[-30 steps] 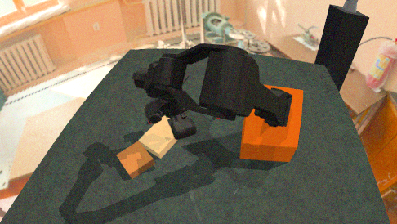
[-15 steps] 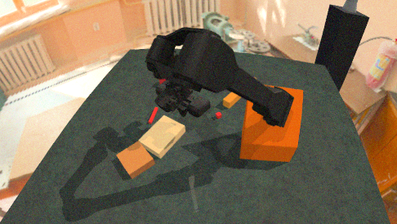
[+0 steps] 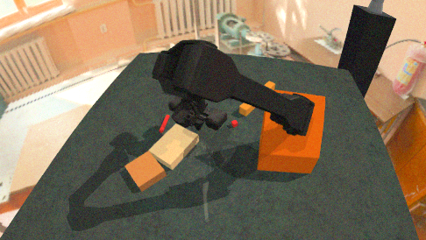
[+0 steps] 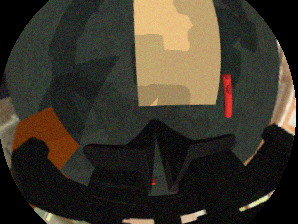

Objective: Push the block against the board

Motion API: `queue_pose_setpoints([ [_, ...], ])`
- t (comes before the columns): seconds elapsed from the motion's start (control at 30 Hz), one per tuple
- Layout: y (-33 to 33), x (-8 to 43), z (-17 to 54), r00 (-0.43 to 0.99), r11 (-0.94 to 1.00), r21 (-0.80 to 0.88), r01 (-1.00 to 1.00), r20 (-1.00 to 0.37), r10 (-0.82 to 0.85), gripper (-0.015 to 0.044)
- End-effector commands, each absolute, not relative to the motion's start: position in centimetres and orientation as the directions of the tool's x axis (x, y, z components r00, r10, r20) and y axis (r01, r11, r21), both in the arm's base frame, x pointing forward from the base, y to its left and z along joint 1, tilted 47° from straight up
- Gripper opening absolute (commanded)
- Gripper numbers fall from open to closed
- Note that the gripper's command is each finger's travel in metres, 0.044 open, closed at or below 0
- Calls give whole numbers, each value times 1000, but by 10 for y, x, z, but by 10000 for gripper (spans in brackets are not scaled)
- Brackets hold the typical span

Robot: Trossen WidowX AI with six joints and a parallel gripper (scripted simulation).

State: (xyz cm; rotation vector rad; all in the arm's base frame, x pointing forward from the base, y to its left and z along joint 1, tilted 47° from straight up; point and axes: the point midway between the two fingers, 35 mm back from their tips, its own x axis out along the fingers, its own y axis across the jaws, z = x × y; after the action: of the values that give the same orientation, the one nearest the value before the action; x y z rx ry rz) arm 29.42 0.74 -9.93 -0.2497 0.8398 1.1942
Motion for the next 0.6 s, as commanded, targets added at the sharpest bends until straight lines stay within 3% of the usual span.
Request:
queue_pose_setpoints([
  [0.0, 19, 291, -111, 111, 386, 265, -884, -682, 723, 0],
  [0.57, 24, 296, -105, 111, 386, 265, -884, -683, 722, 0],
])
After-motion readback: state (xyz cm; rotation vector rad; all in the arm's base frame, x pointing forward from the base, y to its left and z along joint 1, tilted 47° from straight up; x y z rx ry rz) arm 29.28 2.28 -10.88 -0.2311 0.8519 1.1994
